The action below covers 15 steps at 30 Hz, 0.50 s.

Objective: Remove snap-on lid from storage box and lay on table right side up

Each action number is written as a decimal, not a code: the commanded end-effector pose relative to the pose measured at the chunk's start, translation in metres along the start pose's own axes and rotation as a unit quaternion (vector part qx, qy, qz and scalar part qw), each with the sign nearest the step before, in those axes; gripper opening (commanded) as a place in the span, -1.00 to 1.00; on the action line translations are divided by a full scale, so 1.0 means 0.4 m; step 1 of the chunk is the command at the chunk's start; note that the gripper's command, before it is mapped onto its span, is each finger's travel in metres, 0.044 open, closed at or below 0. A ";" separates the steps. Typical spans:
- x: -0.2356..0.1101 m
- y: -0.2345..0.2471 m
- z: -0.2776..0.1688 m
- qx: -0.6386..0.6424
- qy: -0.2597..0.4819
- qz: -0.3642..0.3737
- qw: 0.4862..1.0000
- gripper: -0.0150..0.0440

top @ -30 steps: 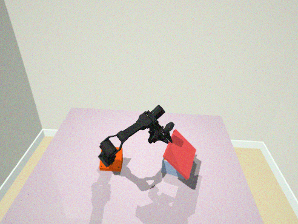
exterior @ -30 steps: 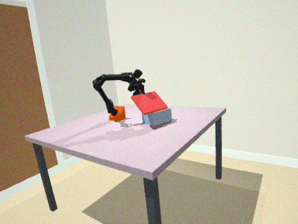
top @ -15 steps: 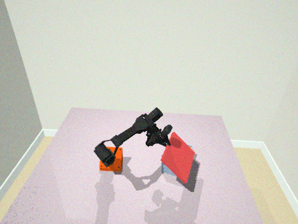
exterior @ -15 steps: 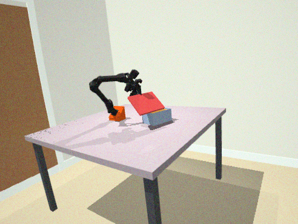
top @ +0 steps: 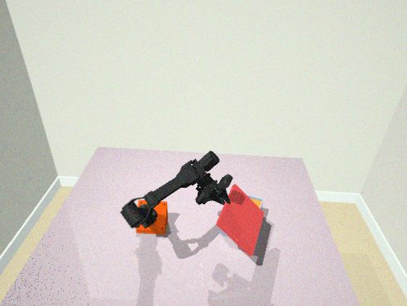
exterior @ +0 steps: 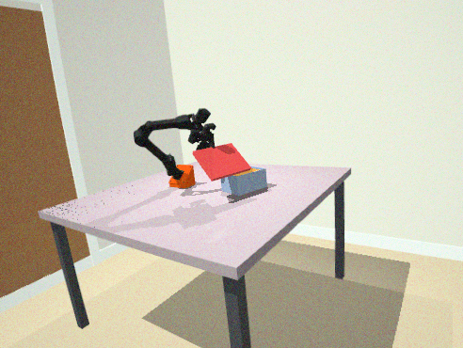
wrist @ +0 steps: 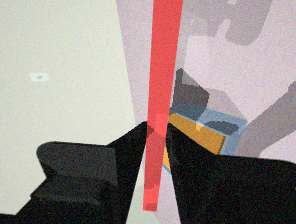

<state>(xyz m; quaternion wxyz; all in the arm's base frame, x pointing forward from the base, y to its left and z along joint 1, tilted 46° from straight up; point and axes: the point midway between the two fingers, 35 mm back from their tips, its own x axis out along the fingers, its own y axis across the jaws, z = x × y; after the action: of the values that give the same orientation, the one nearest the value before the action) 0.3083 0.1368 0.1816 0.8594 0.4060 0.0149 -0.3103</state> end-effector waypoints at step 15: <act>-0.009 -0.006 0.090 -0.003 0.001 0.001 1.000 -0.49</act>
<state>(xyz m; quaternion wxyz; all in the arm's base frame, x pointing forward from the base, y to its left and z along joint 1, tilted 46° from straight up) 0.2988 0.1160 0.2010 0.8597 0.4051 0.0149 -0.3107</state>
